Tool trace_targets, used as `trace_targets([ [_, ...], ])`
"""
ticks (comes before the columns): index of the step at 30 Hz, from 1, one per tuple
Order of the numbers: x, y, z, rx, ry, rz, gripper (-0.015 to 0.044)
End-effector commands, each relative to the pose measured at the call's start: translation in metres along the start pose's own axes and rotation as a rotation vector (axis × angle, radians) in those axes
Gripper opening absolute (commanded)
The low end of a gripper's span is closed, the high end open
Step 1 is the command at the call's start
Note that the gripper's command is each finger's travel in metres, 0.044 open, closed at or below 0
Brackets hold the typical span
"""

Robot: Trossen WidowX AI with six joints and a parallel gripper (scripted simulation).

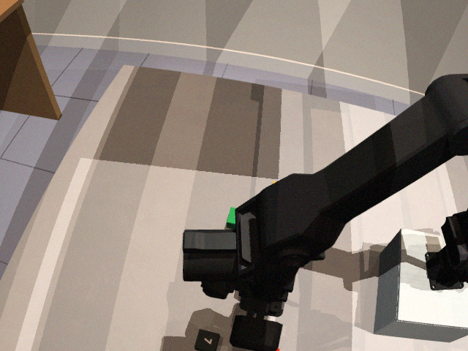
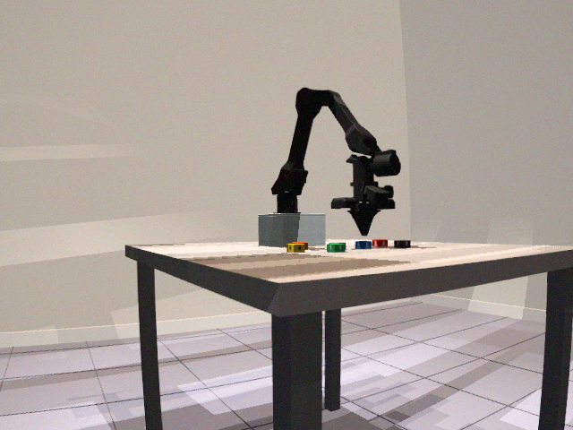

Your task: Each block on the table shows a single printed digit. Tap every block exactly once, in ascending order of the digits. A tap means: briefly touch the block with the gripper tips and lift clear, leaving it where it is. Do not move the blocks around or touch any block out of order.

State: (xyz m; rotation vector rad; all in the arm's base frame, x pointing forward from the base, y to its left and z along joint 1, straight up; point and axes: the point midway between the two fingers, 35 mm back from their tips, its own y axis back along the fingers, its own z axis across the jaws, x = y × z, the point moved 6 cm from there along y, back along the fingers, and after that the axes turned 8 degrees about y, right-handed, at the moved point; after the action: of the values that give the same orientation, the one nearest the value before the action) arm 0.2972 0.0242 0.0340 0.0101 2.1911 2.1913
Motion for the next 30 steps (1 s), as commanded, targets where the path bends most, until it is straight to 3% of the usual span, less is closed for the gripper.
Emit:
trace_targets([
  [1,0.001,-0.009,0.000,-0.001,-0.006,0.002,0.0020],
  [14,0.001,-0.019,0.000,-0.001,-0.006,0.002,0.0020],
  [18,0.001,0.009,0.000,-0.001,-0.005,0.002,0.0020],
  [24,0.000,0.014,0.000,-0.001,-0.006,0.002,0.0020],
  [28,-0.001,0.079,0.000,-0.001,-0.006,0.001,0.0020],
  [30,0.000,0.092,0.000,-0.001,-0.006,0.001,0.0020],
])
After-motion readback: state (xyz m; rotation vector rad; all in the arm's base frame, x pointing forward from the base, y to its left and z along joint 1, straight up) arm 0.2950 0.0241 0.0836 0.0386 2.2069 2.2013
